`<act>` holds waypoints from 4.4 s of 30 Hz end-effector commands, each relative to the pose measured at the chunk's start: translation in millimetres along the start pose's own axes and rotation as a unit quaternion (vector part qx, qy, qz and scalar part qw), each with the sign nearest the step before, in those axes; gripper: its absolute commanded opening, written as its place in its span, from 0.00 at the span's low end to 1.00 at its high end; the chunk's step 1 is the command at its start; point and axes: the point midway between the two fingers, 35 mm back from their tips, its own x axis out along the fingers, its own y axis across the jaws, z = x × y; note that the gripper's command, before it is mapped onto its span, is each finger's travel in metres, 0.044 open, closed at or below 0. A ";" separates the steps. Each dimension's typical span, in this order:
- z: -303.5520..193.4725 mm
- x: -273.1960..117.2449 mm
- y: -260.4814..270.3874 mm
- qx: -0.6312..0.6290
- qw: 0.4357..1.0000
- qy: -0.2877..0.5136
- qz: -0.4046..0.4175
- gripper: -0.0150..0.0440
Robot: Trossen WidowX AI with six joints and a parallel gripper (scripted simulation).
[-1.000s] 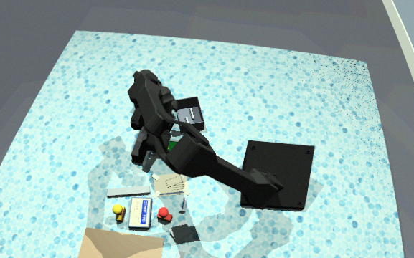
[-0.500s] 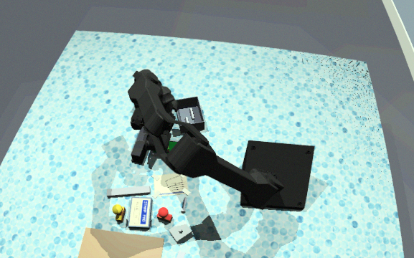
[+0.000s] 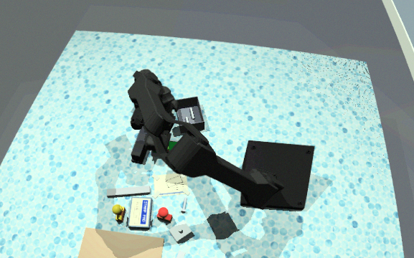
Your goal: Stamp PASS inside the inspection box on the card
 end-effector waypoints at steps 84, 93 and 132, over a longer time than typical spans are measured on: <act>-31.7 -49.7 91.3 0.472 0.880 -0.058 -0.015 0.25; -45.0 -42.9 109.9 0.582 0.810 -0.075 -0.006 0.25; -45.9 -19.6 109.0 0.600 0.796 -0.079 -0.007 0.25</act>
